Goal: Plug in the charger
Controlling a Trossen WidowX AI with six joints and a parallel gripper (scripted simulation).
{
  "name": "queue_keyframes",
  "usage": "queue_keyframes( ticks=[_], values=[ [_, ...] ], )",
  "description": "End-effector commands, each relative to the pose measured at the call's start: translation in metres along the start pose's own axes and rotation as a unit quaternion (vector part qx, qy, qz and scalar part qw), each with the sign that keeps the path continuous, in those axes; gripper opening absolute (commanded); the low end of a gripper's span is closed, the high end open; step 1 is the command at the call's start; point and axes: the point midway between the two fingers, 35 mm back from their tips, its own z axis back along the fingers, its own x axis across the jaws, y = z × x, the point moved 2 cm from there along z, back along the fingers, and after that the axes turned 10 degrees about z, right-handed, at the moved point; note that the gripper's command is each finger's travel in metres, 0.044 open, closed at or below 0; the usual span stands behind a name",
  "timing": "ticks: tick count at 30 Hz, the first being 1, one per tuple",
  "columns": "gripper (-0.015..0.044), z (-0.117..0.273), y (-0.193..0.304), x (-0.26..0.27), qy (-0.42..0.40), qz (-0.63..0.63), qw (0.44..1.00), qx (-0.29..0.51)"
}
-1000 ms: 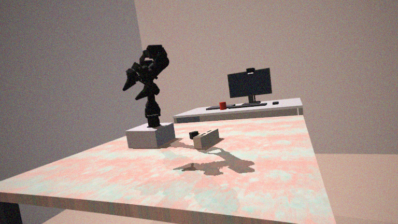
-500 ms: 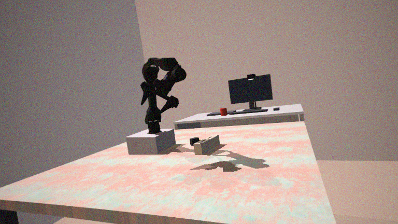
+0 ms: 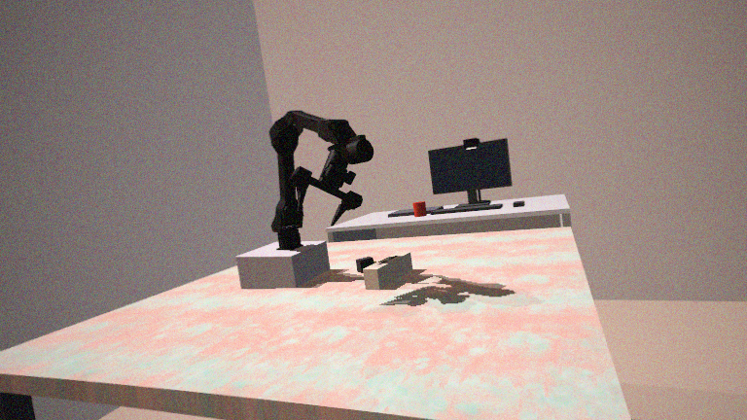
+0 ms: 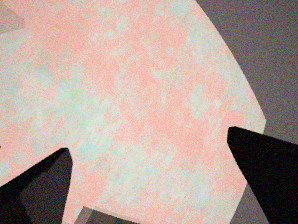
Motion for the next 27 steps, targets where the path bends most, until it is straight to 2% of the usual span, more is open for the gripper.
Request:
queue_keyframes(
  ticks=[1, 14, 27],
  values=[
    [0.0440, 0.002, 0.004, 0.022, -0.022, 0.052, 0.998, -0.008],
    [0.0440, 0.012, 0.027, 0.088, -0.086, 0.221, 0.971, -0.039],
    [0.0440, 0.021, 0.064, 0.146, -0.141, 0.388, 0.908, -0.074]
  ],
)
